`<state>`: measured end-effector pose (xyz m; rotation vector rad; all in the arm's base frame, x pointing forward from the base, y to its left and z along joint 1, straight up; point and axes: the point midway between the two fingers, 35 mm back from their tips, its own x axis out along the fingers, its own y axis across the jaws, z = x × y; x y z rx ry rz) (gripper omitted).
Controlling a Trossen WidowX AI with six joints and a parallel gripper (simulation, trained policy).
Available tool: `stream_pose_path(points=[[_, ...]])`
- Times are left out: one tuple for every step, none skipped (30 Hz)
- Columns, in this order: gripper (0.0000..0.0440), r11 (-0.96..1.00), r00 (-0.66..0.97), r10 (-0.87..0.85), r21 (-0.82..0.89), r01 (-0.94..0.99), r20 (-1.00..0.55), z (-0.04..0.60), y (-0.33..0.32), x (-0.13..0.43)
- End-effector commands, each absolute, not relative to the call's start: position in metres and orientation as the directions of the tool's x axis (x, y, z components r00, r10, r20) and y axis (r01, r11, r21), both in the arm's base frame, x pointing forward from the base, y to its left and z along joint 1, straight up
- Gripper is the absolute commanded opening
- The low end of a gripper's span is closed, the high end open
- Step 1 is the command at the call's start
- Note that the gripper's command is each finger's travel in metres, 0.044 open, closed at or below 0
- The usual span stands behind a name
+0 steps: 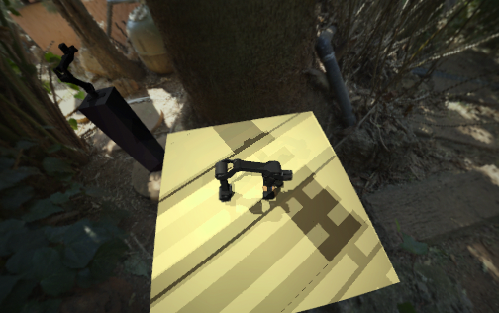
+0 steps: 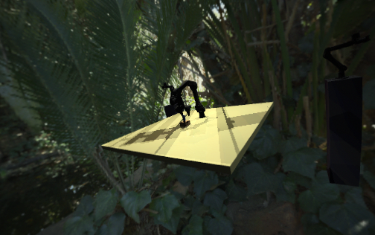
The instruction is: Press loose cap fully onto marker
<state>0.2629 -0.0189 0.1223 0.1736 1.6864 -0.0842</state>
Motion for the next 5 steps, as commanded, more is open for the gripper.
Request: stream_pose_path(points=[[0.044,0.986,-0.079,0.069,0.055,0.159,-0.994,0.1335,-0.0193,0.2663],[0.044,0.986,-0.072,0.068,0.056,0.158,-0.995,0.1358,-0.0196,0.2667],[0.044,0.986,-0.064,0.068,0.057,0.156,-0.996,0.138,-0.0199,0.2671],[0.044,0.986,-0.057,0.068,0.058,0.154,-0.996,0.1401,-0.0202,0.2675],[0.044,0.987,-0.049,0.067,0.059,0.152,-0.997,0.1422,-0.0205,0.2678]])
